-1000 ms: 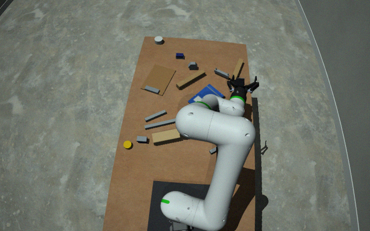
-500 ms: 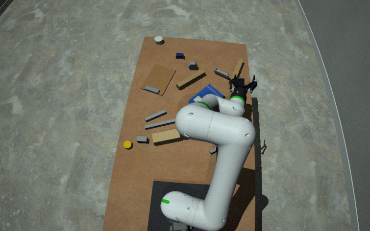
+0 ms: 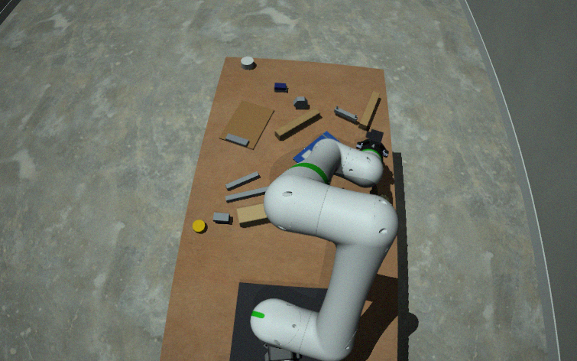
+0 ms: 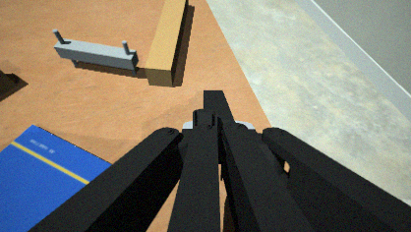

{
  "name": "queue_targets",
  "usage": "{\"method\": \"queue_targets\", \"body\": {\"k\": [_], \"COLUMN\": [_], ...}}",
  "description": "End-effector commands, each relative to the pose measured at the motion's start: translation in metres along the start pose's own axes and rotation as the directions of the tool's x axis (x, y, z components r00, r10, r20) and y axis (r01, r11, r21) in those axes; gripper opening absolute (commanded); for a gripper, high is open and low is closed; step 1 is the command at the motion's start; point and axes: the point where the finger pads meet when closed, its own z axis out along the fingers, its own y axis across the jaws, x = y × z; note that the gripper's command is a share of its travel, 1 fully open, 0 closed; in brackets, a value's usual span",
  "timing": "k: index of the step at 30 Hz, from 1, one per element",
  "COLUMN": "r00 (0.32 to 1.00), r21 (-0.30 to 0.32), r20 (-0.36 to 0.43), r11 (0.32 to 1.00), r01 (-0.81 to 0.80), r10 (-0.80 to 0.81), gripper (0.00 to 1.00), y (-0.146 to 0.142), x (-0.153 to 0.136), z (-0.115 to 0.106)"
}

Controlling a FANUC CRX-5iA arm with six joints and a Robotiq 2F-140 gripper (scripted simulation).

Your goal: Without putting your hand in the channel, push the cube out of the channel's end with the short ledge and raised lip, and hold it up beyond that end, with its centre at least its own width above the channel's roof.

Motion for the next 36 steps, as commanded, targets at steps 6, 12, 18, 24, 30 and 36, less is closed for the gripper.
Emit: {"method": "queue_targets", "body": {"k": [6, 12, 18, 24, 30, 36], "r00": [0.947, 0.818, 0.71, 0.606, 0.446, 0.425], "r21": [-0.037, -0.152, -0.251, -0.346, -0.492, -0.512], "r20": [0.254, 0.443, 0.529, 0.581, 0.618, 0.62], "r11": [0.981, 0.93, 0.884, 0.839, 0.761, 0.75], "r01": [-0.192, -0.336, -0.394, -0.421, -0.422, -0.418], "r10": [0.195, 0.368, 0.466, 0.544, 0.647, 0.66], "gripper": [0.1, 0.1, 0.1, 0.1, 0.1, 0.1], "y": [-0.002, -0.005, -0.006, -0.007, -0.009, -0.009], "x": [-0.054, -0.107, -0.138, -0.161, -0.192, -0.195], "z": [-0.053, -0.123, -0.175, -0.223, -0.299, -0.31]}}
